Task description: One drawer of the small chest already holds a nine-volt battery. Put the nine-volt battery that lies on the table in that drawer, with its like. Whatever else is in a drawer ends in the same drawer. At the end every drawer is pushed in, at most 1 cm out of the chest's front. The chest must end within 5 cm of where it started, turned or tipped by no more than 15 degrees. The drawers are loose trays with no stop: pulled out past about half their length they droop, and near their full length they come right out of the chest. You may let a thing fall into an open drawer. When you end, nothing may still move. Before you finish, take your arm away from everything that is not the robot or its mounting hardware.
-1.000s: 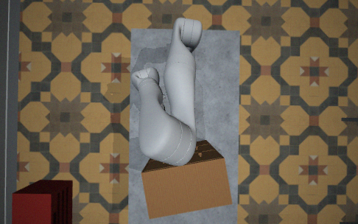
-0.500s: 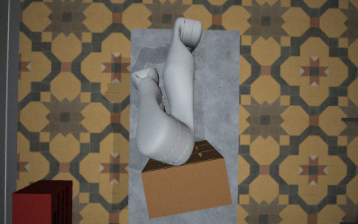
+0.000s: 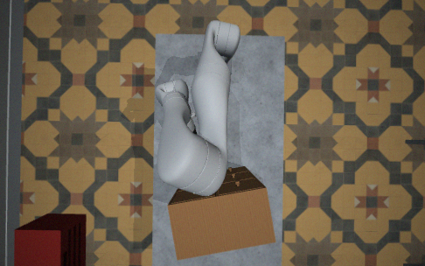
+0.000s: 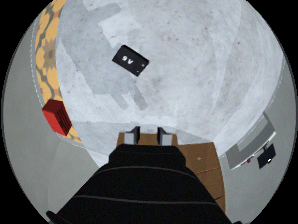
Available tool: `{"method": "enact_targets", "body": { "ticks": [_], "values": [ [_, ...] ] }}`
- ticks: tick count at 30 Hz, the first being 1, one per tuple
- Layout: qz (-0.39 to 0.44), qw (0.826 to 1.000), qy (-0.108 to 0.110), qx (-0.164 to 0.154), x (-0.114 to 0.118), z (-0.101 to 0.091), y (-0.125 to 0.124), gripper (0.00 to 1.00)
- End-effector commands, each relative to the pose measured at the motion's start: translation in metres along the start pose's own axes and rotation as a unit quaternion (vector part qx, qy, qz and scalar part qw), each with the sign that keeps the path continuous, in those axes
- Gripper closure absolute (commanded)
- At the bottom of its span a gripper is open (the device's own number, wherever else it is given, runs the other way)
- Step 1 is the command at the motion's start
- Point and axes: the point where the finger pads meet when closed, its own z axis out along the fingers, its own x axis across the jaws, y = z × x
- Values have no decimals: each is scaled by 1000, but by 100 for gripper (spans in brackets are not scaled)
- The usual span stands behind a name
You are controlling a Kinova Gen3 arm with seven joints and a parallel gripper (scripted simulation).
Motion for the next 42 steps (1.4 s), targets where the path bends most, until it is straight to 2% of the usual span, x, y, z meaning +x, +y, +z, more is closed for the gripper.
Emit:
{"method": "enact_targets", "body": {
  "ticks": [1,42],
  "values": [
    [1,1000,-3,-2,-2,-1,0,33],
    [-7,1000,-1,-14,-3,-11,3,33]
  ]
}}
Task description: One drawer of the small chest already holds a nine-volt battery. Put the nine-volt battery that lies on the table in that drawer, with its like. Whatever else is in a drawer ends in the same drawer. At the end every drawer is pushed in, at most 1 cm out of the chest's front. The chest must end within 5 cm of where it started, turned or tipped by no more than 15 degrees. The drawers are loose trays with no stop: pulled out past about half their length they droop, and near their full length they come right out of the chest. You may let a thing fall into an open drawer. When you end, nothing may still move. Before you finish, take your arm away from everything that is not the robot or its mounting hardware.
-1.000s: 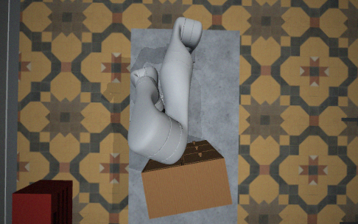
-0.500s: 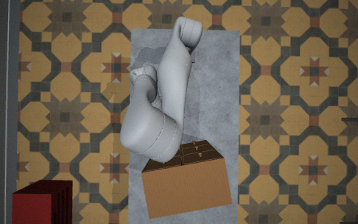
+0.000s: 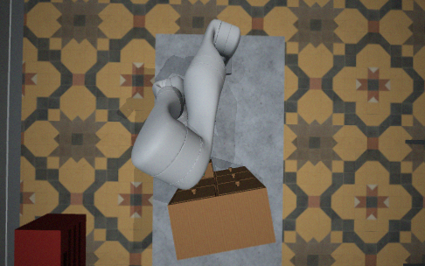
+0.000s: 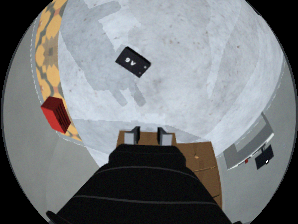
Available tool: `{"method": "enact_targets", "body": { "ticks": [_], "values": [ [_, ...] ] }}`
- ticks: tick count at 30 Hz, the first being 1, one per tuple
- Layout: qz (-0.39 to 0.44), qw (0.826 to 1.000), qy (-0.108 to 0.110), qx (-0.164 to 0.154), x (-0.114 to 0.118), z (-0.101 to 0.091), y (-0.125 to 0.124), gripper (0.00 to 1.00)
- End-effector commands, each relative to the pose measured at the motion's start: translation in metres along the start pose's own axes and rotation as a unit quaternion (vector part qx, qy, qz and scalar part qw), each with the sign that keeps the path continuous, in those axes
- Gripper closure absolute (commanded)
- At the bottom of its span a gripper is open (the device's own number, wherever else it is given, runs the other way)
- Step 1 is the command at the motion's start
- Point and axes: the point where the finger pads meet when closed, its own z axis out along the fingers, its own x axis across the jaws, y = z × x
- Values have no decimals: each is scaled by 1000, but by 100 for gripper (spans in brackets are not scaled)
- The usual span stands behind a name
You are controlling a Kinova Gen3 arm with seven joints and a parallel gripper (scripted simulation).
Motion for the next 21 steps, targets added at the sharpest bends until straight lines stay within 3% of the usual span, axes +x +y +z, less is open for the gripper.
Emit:
{"method": "enact_targets", "body": {
  "ticks": [1,21],
  "values": [
    [1,1000,-10,-5,-3,-3,2,33],
    [-1,1000,-6,-3,-2,-21,6,33]
  ]
}}
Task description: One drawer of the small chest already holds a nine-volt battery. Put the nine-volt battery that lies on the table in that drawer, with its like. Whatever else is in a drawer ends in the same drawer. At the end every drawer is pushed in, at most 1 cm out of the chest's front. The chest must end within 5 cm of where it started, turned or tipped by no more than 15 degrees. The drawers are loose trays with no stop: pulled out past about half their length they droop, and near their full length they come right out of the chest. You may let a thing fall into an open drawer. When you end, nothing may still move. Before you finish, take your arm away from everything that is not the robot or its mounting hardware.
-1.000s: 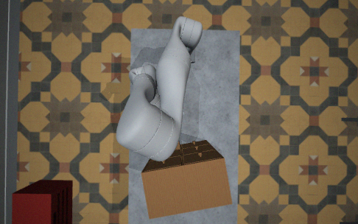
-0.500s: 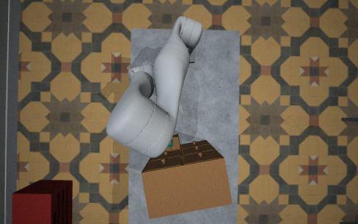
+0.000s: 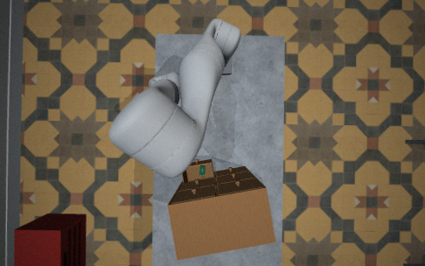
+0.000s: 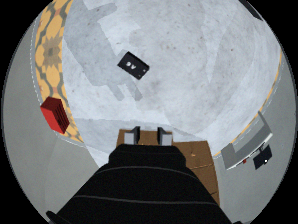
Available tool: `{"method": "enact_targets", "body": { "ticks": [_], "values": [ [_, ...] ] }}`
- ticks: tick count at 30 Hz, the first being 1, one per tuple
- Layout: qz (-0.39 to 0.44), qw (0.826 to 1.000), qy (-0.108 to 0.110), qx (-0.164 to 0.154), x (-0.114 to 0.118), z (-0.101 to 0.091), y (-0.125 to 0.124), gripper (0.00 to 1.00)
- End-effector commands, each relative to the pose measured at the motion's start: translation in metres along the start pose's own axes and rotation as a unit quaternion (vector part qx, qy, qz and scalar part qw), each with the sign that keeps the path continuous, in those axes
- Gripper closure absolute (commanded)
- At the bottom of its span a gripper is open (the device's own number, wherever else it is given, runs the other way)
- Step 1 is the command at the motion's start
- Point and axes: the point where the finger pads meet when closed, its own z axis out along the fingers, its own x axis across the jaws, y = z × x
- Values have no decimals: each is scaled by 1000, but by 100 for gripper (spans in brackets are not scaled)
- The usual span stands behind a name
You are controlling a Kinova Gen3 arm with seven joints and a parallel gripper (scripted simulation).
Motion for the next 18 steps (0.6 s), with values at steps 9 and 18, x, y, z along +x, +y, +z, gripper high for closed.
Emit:
{"method": "enact_targets", "body": {
  "ticks": [9,18],
  "values": [
    [-2,1000,-15,-10,-4,-10,5,33],
    [0,1000,-16,-8,-4,-17,6,33]
  ]
}}
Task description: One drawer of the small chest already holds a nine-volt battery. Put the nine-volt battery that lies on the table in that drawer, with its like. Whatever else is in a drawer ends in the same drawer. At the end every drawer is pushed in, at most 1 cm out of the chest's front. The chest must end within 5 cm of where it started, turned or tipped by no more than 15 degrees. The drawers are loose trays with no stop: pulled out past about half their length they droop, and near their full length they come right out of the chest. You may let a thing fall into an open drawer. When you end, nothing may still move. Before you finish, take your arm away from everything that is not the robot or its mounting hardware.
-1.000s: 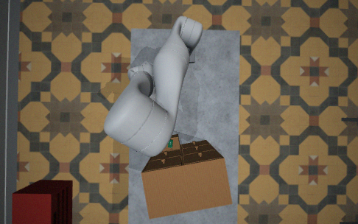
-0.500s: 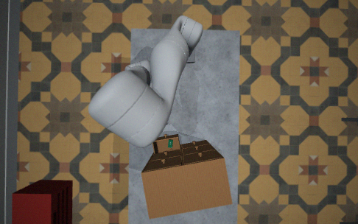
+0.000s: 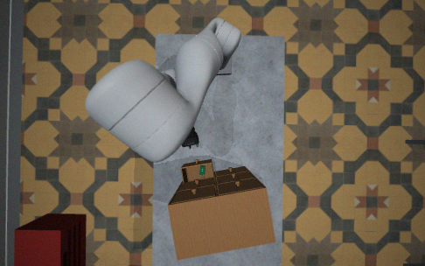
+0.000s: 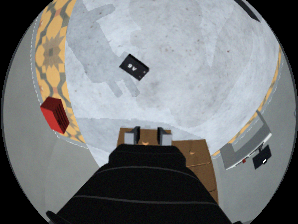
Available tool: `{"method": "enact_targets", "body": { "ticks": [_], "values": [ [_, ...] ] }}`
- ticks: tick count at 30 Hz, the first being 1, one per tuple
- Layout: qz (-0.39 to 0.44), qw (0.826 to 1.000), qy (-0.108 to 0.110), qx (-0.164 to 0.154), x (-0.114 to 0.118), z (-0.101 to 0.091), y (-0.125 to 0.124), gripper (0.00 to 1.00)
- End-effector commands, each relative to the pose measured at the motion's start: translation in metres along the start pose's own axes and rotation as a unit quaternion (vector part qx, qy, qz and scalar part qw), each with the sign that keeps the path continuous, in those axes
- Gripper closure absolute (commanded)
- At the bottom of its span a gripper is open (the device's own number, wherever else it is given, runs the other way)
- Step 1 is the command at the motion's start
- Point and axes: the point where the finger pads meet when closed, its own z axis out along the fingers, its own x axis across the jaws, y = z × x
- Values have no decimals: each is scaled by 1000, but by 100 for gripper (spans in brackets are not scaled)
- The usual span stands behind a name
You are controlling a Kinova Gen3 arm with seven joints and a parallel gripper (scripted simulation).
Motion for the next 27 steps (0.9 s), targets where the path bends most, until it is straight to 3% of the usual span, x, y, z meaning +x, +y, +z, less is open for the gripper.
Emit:
{"method": "enact_targets", "body": {
  "ticks": [1,27],
  "values": [
    [0,1000,-18,-10,-4,-5,3,33],
    [3,1000,-17,-8,-3,-25,6,33]
  ]
}}
